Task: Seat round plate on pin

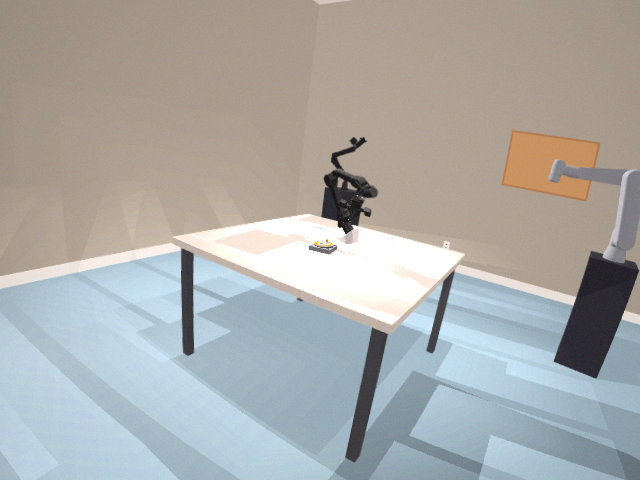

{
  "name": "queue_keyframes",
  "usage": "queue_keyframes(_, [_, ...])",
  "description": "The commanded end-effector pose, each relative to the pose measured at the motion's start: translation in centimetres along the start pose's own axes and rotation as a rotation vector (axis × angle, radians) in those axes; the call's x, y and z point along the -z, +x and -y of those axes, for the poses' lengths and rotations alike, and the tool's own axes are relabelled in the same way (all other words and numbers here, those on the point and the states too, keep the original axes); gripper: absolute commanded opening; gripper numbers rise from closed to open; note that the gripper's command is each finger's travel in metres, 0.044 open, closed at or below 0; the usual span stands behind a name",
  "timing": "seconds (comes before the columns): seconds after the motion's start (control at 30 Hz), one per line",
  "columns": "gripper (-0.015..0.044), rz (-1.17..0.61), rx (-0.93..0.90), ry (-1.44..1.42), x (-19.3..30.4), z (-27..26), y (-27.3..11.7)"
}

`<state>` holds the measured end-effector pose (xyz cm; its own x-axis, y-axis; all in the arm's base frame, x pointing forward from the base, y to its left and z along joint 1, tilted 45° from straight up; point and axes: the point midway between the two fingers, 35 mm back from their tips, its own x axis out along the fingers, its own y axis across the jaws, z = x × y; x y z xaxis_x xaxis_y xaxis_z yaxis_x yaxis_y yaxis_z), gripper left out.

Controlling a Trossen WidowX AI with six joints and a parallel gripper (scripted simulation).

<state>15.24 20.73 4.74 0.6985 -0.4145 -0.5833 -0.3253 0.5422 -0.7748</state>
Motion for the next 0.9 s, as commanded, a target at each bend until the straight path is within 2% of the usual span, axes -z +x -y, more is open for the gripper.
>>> queue_keyframes(0.0, [0.0000,-0.110,-0.010,0.016,-0.3,1.9,1.9])
queue_keyframes(0.43, [0.0000,-0.573,-0.054,0.208,2.1,11.2,9.7])
queue_keyframes(0.57, [0.0000,-0.632,-0.065,0.257,2.7,11.9,10.3])
queue_keyframes(0.87, [0.0000,-0.631,-0.065,0.257,3.8,11.7,12.1])
